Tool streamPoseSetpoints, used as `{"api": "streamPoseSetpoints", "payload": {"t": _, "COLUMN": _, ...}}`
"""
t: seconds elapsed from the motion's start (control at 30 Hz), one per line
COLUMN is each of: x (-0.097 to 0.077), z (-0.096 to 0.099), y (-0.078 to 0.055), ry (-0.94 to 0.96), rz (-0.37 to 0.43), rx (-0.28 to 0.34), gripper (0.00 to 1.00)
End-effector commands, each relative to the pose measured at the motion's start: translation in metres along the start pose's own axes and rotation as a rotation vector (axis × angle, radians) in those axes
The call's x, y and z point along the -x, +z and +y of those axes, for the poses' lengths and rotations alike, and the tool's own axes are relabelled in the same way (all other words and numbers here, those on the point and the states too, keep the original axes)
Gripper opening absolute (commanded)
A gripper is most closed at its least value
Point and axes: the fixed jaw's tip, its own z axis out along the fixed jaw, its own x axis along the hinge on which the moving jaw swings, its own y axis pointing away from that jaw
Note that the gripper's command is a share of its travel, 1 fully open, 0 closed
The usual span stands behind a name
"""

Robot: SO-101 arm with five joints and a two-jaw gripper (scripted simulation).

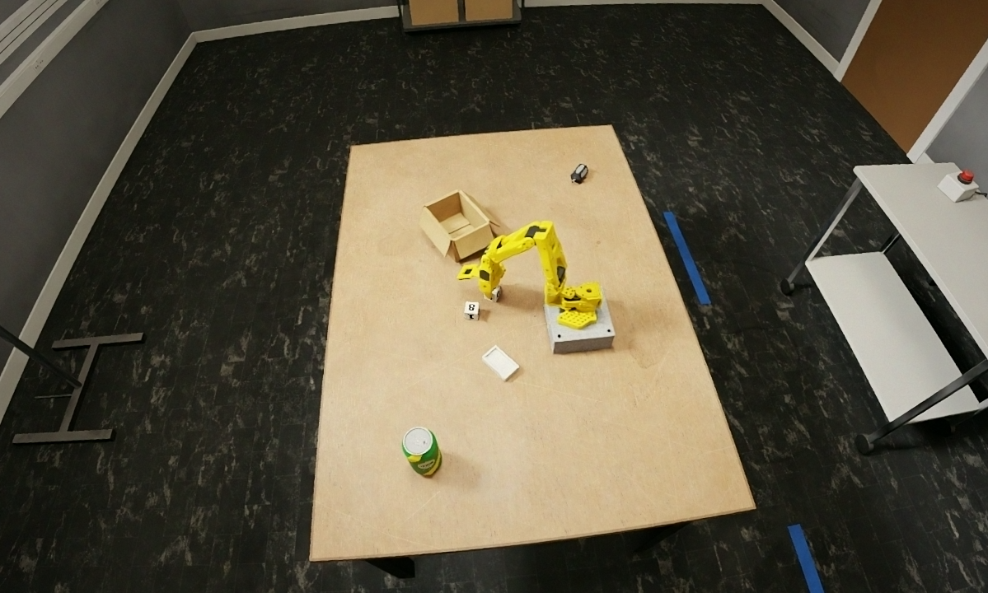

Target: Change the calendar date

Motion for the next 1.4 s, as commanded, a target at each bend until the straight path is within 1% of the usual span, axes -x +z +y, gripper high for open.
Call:
{"api": "streamPoseSetpoints", "payload": {"t": 0.0, "x": -0.006, "z": 0.002, "y": 0.004, "ry": -0.003, "rz": 0.026, "rx": 0.001, "gripper": 0.3}}
{"api": "streamPoseSetpoints", "payload": {"t": 0.27, "x": -0.006, "z": 0.002, "y": 0.004, "ry": -0.003, "rz": 0.026, "rx": 0.001, "gripper": 0.35}}
{"api": "streamPoseSetpoints", "payload": {"t": 0.53, "x": -0.006, "z": 0.002, "y": 0.004, "ry": -0.003, "rz": 0.026, "rx": 0.001, "gripper": 0.36}}
{"api": "streamPoseSetpoints", "payload": {"t": 0.67, "x": -0.005, "z": 0.002, "y": 0.001, "ry": -0.003, "rz": 0.026, "rx": 0.001, "gripper": 0.36}}
{"api": "streamPoseSetpoints", "payload": {"t": 0.8, "x": -0.004, "z": 0.002, "y": -0.008, "ry": -0.003, "rz": 0.026, "rx": 0.001, "gripper": 0.36}}
{"api": "streamPoseSetpoints", "payload": {"t": 0.97, "x": -0.002, "z": 0.002, "y": -0.025, "ry": -0.003, "rz": 0.026, "rx": 0.001, "gripper": 0.36}}
{"api": "streamPoseSetpoints", "payload": {"t": 1.03, "x": -0.002, "z": 0.002, "y": -0.025, "ry": -0.003, "rz": 0.026, "rx": 0.001, "gripper": 0.36}}
{"api": "streamPoseSetpoints", "payload": {"t": 1.23, "x": -0.003, "z": 0.002, "y": -0.045, "ry": -0.003, "rz": 0.026, "rx": 0.001, "gripper": 0.36}}
{"api": "streamPoseSetpoints", "payload": {"t": 1.37, "x": -0.004, "z": 0.002, "y": -0.053, "ry": -0.003, "rz": 0.026, "rx": 0.001, "gripper": 0.36}}
